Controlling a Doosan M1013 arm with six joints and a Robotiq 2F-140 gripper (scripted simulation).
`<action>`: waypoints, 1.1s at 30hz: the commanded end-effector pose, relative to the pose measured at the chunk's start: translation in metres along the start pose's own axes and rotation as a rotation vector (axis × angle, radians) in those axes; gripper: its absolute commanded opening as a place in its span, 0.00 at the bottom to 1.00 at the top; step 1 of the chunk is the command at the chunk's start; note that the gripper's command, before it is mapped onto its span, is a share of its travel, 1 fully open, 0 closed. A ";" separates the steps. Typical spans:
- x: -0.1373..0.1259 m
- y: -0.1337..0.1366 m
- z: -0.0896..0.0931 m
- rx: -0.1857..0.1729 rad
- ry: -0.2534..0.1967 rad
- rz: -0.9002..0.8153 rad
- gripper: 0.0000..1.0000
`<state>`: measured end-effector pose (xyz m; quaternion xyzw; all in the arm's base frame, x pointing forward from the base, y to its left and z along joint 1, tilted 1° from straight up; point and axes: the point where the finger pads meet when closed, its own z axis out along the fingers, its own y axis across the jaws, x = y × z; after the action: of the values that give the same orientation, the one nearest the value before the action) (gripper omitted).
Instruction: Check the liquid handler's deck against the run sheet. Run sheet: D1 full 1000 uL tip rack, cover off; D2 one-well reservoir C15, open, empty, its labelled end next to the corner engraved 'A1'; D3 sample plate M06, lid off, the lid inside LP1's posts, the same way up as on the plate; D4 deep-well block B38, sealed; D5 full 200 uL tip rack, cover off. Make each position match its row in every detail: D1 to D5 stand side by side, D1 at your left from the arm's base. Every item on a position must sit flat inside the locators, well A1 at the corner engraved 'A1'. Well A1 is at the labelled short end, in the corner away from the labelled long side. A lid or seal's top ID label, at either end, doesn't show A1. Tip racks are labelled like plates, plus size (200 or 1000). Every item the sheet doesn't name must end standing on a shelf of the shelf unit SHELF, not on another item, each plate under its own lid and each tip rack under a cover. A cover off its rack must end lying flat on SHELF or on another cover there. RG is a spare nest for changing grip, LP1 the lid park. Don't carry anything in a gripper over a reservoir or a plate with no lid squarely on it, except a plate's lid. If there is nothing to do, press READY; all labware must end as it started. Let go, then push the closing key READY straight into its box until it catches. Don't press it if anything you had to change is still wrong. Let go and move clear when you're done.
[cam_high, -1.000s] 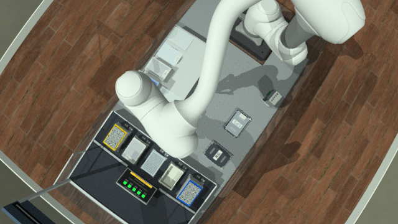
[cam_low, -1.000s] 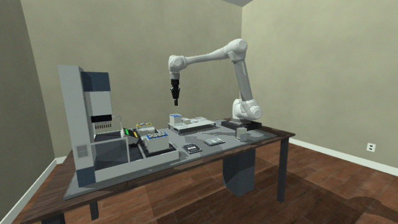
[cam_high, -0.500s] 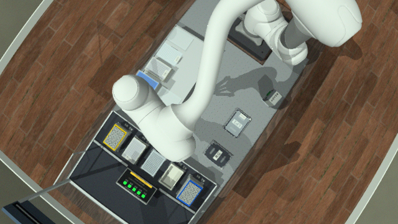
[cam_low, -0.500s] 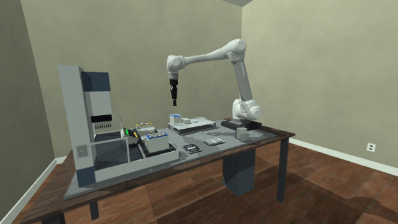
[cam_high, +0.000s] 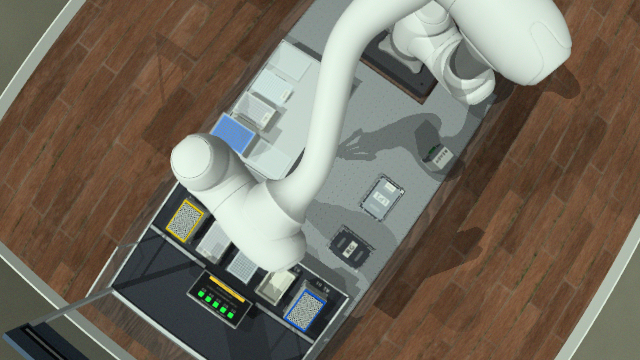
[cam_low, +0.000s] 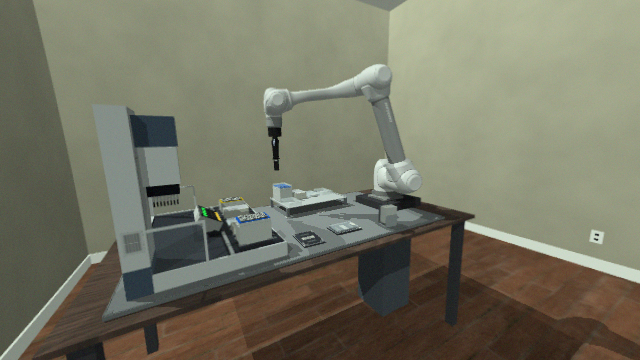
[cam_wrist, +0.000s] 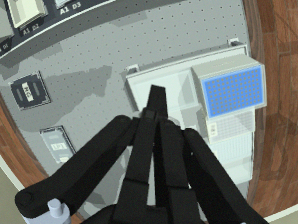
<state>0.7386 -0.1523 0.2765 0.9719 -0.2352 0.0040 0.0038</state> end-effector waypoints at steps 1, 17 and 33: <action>0.000 0.000 -0.001 0.001 0.001 -0.063 0.10; 0.000 0.000 -0.001 0.001 0.001 -0.343 0.10; 0.038 -0.019 -0.001 0.001 0.002 -0.623 0.10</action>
<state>0.7772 -0.1525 0.2767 0.9986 0.0531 0.0032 0.0051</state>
